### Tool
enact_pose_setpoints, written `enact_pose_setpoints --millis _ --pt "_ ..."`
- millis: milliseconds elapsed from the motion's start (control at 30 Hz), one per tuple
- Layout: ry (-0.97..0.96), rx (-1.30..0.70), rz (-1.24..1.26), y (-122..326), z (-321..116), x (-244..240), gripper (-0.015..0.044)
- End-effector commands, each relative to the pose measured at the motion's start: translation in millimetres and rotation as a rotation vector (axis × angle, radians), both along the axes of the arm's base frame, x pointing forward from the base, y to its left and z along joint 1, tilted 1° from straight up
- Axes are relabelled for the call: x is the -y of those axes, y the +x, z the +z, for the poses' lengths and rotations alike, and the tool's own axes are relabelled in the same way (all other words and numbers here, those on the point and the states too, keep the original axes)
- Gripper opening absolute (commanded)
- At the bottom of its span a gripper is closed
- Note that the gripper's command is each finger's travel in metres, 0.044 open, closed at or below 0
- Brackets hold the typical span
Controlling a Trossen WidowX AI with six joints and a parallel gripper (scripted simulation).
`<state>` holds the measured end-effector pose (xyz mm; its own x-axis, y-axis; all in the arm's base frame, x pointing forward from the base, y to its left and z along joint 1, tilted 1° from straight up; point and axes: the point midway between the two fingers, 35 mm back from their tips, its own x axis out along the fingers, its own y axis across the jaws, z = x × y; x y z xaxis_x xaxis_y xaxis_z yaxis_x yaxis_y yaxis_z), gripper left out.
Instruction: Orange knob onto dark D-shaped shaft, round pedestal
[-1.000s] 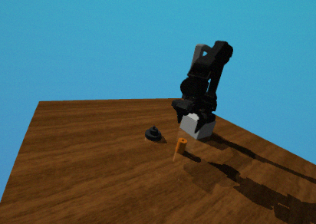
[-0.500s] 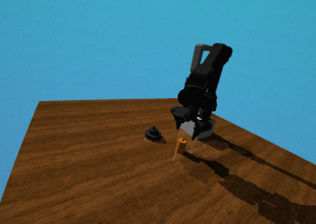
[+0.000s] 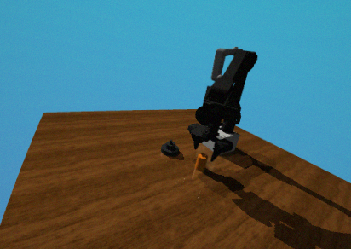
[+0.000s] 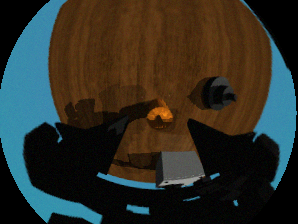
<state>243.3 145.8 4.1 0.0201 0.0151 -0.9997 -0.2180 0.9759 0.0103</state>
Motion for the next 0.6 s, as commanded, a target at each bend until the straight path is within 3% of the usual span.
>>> enact_pose_setpoints --millis 0,567 --pt "-0.008 -0.008 -0.005 -1.6 -8.5 1.6 0.044" --pt "-0.008 -0.008 -0.006 -1.1 -35.8 1.4 0.044"
